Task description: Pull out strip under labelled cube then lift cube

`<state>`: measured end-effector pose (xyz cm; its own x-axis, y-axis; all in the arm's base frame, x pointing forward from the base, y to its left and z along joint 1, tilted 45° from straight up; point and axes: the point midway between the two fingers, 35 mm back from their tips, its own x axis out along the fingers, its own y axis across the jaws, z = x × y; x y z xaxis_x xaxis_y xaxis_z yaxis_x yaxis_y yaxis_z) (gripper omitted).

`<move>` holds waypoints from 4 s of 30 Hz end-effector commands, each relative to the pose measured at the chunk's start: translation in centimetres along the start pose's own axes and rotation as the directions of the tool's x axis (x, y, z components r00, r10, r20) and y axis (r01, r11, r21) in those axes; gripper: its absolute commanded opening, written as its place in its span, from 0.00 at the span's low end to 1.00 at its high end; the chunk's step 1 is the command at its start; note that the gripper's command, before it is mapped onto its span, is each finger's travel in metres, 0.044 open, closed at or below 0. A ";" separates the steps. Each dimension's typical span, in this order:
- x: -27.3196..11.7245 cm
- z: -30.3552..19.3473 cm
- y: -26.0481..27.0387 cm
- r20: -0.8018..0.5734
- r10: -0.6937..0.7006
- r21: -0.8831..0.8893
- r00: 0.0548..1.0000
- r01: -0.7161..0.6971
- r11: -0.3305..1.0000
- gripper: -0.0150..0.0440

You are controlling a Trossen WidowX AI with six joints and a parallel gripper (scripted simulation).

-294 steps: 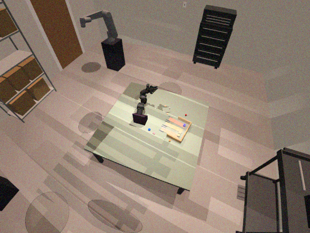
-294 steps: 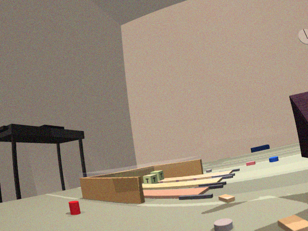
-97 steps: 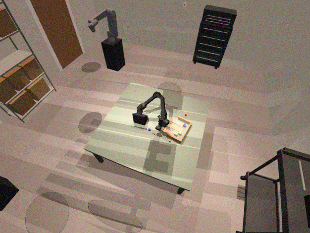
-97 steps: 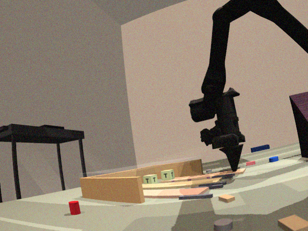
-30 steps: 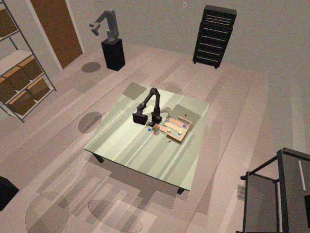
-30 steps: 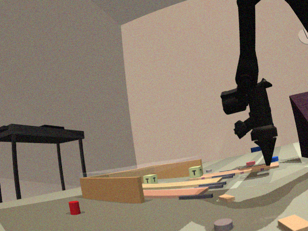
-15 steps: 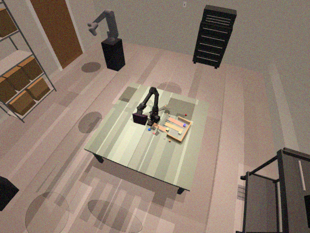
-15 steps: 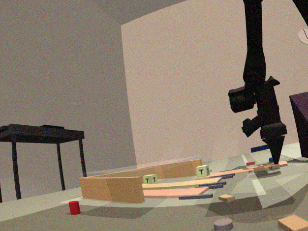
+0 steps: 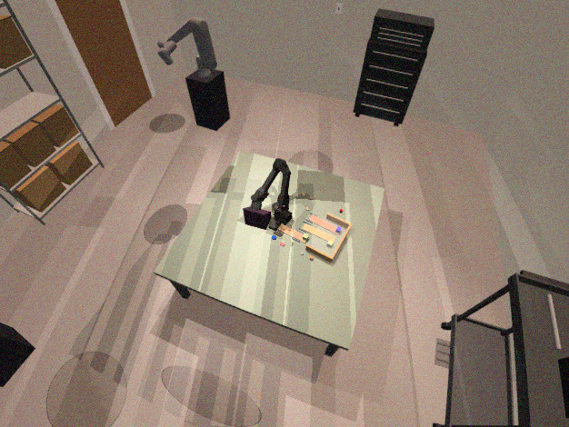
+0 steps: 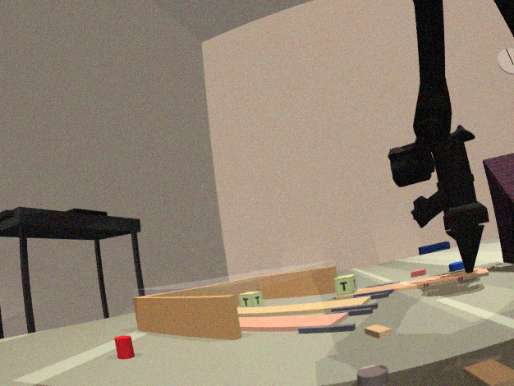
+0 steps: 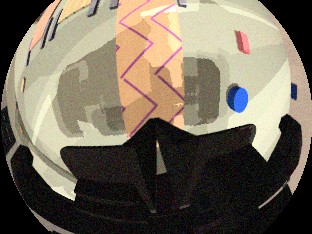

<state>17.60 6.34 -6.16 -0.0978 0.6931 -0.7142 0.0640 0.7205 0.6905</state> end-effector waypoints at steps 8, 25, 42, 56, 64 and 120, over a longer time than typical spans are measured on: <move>0.4 -1.1 0.0 -0.026 0.000 0.011 1.000 0.000 1.000 0.25; 0.4 -1.1 0.0 -0.026 0.000 0.011 1.000 0.000 1.000 0.25; -4.0 2.3 0.0 -0.024 -0.002 -0.033 1.000 0.001 0.999 0.48; -4.3 7.2 0.1 -0.022 -0.002 -0.037 1.000 0.001 0.999 1.00; -4.5 10.1 0.1 -0.020 -0.002 -0.038 1.000 0.002 0.999 1.00; -2.4 21.2 0.7 -0.014 -0.002 -0.044 1.000 0.001 0.999 0.68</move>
<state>39.26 5.29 -5.99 -0.1092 0.6884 -0.7171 0.0112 0.7222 0.6916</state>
